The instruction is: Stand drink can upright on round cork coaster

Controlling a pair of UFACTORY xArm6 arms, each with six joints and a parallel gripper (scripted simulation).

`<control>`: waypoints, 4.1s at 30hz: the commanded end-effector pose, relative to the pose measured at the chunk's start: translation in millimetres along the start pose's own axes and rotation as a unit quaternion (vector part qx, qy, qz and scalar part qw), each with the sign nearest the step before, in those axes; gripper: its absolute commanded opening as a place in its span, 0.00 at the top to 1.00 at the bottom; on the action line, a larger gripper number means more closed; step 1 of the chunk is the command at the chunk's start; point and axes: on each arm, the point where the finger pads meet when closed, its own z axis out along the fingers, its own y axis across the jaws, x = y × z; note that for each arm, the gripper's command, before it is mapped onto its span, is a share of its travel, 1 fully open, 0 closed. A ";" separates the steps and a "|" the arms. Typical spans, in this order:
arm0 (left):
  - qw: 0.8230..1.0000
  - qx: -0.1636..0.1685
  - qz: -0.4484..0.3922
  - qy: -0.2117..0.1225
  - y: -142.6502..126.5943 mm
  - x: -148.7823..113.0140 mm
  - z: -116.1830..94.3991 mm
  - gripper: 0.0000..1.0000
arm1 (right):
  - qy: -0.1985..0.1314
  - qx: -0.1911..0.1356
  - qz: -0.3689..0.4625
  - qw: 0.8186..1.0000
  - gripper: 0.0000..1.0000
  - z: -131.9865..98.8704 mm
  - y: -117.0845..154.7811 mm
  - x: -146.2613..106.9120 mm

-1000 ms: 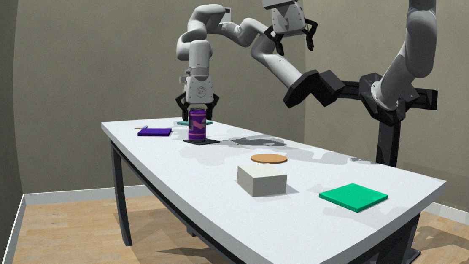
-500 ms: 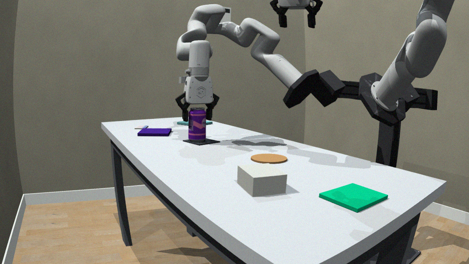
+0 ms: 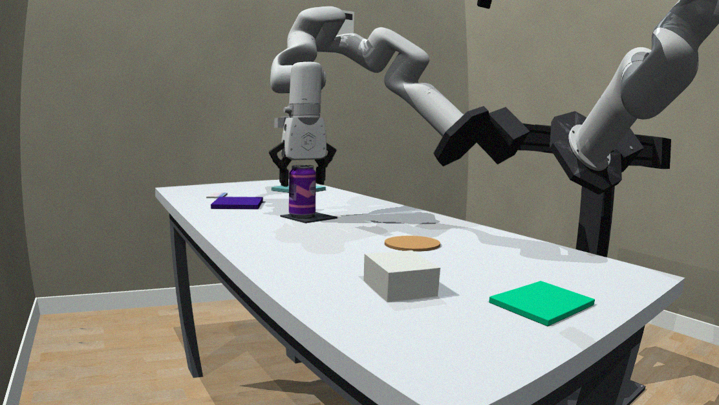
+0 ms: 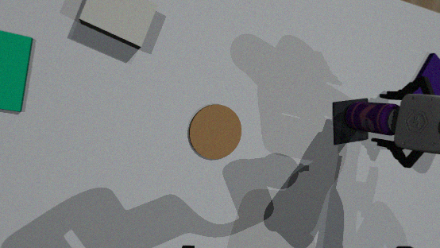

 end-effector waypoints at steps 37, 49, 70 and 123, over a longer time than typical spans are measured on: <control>0.856 -0.372 0.306 0.190 -103.8 -26.8 -223.5 0.00 | -0.001 0.002 0.001 1.000 0.00 -1.5 -1.6 -0.4; 0.790 -0.418 0.355 0.275 -142.8 -41.4 -264.3 0.00 | -0.001 0.002 0.001 1.000 0.00 -1.5 -1.6 -0.4; 0.765 -0.430 0.369 0.306 -157.5 -47.3 -277.1 0.00 | -0.001 0.002 0.001 1.000 0.00 -1.5 -1.6 -0.4; 0.929 -0.256 0.030 0.265 -316.8 85.3 -161.1 0.00 | -0.001 0.002 0.001 1.000 0.00 -1.5 -1.6 -0.4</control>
